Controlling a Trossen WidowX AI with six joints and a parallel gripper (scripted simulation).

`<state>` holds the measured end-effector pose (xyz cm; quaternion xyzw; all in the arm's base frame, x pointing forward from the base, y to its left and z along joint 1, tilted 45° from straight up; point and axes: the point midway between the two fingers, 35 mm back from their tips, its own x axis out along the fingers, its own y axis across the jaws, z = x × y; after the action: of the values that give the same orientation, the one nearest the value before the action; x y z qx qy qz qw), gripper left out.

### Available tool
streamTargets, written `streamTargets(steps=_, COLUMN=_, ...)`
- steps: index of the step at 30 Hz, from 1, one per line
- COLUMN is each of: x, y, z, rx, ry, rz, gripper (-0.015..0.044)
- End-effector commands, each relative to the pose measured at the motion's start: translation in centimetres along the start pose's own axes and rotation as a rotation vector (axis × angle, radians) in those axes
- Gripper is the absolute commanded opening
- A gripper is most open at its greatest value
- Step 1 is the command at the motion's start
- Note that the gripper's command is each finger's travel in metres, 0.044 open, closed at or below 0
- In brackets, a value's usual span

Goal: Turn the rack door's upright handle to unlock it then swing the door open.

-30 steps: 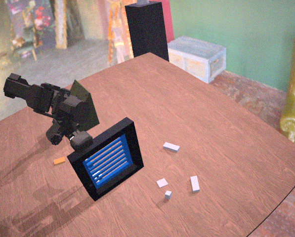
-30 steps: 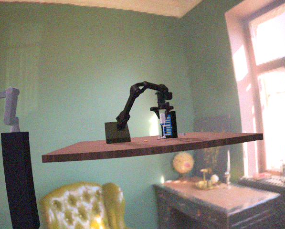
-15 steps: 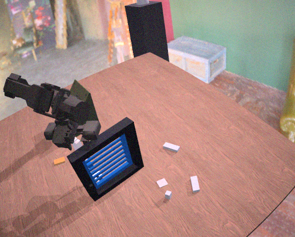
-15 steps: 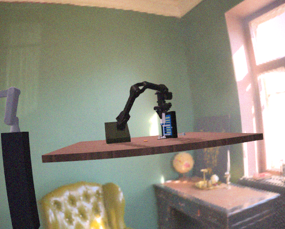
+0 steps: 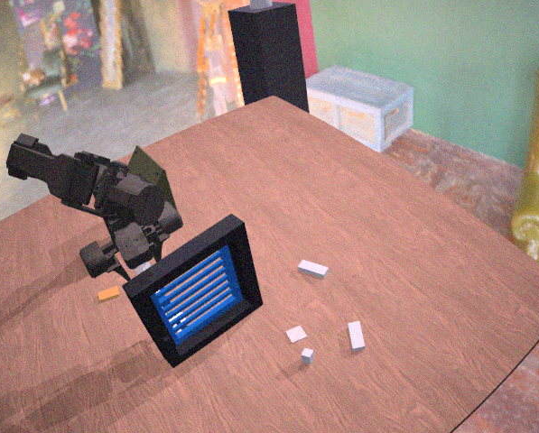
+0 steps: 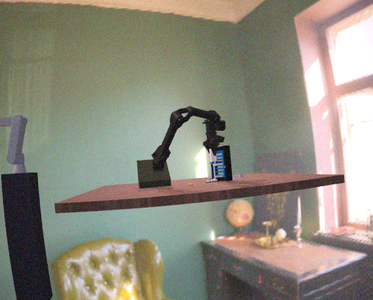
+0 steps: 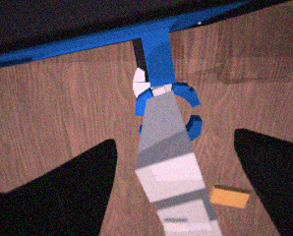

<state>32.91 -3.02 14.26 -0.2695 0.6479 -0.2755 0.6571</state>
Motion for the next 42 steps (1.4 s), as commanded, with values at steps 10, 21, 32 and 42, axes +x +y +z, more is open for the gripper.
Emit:
streamTargets(steps=10, x=0.04, y=0.06, z=-0.01, rx=-0.664, ry=0.001, rz=0.003, gripper=0.0295)
streamTargets(steps=21, x=0.04, y=0.05, z=-0.01, rx=-1.209, ry=0.000, rz=0.003, gripper=0.0295)
streamTargets(steps=32, x=0.04, y=0.05, z=0.00, rx=-1.754, ry=-0.001, rz=0.003, gripper=0.0295)
streamTargets(steps=42, x=0.04, y=0.05, z=0.00, rx=-1.828, ry=-0.001, rz=0.003, gripper=0.0288)
